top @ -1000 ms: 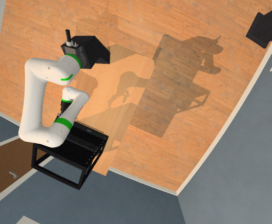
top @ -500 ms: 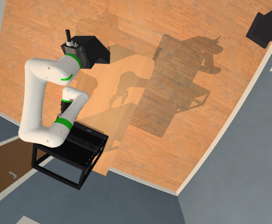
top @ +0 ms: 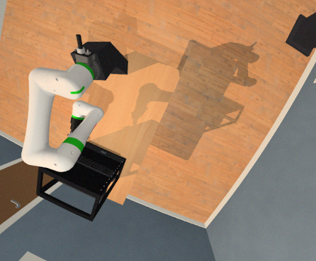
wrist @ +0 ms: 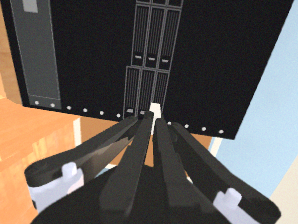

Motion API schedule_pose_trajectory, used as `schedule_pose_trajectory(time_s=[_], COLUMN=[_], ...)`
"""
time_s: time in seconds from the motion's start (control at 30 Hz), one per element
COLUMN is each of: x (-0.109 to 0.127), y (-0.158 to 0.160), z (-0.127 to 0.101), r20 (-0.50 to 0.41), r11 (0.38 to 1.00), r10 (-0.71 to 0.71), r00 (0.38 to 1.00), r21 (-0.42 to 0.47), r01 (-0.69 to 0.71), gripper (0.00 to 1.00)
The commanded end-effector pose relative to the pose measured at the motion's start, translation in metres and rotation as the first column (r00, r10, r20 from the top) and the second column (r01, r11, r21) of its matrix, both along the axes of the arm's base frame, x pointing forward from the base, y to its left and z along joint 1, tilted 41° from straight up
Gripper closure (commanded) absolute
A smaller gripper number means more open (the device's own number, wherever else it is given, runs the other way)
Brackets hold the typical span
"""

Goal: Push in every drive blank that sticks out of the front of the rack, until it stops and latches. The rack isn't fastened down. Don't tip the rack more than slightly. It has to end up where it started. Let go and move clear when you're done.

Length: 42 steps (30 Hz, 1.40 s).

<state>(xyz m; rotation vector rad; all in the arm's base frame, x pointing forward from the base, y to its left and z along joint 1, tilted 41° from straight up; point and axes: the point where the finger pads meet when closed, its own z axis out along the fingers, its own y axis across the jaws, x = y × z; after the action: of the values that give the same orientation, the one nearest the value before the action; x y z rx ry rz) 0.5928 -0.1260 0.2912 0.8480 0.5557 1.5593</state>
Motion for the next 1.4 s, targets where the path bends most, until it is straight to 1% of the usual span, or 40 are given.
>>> schedule_pose_trajectory(time_s=[0.0,0.77,0.97,1.23,1.3,1.37], x=[0.0,0.0,0.001,0.004,0.004,0.005], y=[0.0,0.004,0.021,0.063,0.063,0.075], z=[0.001,0.0,-0.004,-0.012,-0.012,-0.015], r20=[0.001,0.001,0.001,0.001,0.001,0.001], r11=[1.0,1.0,1.0,1.0,1.0,1.0], r10=[-0.001,-0.001,-0.001,-0.001,-0.001,-0.001], r00=[1.0,1.0,1.0,1.0,1.0,1.0], r21=[0.0,0.0,0.0,0.0,0.0,0.0], r01=[0.001,0.001,0.001,0.001,0.001,0.001], gripper=[0.9,0.9,0.9,0.9,0.9,0.9])
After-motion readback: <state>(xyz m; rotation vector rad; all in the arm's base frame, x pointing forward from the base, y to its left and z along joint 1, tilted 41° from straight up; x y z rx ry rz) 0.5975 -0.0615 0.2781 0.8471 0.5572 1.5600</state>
